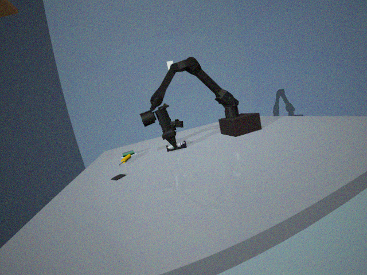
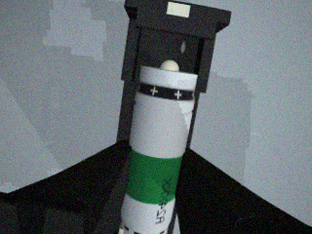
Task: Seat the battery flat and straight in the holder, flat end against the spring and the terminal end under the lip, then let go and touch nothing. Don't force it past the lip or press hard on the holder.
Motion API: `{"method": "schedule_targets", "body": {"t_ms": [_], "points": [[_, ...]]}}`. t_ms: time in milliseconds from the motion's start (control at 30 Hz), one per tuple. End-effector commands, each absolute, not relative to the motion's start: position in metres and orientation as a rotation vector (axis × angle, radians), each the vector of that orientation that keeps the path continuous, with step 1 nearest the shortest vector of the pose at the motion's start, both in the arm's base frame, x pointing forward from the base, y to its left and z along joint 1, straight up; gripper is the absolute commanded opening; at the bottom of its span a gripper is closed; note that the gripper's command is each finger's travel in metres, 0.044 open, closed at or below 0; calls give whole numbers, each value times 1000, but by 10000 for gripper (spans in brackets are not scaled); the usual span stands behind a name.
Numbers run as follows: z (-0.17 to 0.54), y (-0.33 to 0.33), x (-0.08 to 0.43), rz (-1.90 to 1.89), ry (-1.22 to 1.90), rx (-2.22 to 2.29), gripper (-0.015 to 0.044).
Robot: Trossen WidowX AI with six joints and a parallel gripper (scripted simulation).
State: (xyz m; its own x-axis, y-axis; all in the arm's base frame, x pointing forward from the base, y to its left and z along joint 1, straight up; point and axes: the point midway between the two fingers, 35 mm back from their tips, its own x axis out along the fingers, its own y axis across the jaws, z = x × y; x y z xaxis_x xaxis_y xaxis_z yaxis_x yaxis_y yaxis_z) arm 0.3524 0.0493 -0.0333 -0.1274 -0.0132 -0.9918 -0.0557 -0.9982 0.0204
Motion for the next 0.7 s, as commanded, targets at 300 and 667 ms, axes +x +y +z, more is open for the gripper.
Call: {"method": "schedule_targets", "body": {"t_ms": [300,667], "points": [[-34,49,351,2293,90,-2103,63],[-35,49,344,2286,88,-2107,63]]}}
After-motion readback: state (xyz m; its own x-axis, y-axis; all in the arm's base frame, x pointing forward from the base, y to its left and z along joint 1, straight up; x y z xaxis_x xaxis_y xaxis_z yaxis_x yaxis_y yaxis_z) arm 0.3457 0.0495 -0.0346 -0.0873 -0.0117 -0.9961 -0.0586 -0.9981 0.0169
